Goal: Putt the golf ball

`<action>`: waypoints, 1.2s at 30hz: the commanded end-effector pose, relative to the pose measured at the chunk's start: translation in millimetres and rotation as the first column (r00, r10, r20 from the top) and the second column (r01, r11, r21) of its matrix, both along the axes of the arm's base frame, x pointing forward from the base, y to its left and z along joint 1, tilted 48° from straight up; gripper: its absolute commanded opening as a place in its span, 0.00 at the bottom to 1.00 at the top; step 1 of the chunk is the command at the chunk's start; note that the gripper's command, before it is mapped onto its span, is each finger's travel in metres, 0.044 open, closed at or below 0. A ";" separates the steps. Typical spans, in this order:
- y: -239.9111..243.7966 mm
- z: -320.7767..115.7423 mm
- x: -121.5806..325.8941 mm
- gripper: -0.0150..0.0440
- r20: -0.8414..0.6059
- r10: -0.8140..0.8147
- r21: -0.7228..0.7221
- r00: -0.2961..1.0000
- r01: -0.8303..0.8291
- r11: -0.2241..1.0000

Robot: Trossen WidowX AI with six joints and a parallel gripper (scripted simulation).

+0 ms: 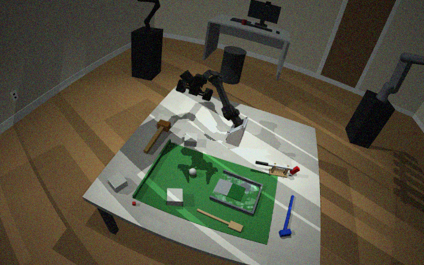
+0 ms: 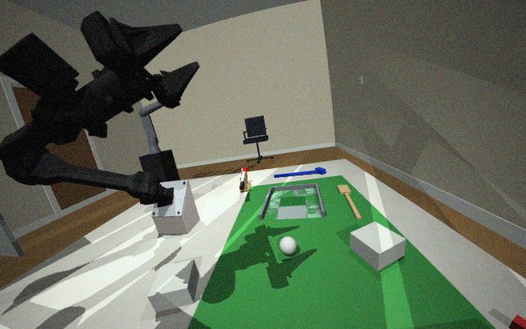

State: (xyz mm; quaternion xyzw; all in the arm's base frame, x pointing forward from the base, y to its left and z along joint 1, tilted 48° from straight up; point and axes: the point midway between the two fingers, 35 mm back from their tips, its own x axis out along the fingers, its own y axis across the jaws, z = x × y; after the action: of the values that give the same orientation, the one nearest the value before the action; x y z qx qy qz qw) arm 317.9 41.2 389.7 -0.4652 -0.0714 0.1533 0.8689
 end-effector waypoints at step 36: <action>76.0 -536.5 -74.4 1.00 -0.690 -0.717 -0.616 0.102 -0.602 0.508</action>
State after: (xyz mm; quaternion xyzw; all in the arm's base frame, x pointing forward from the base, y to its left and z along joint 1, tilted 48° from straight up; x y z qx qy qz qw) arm 258.1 124.1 -132.2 -0.5676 0.6266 0.3944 0.3602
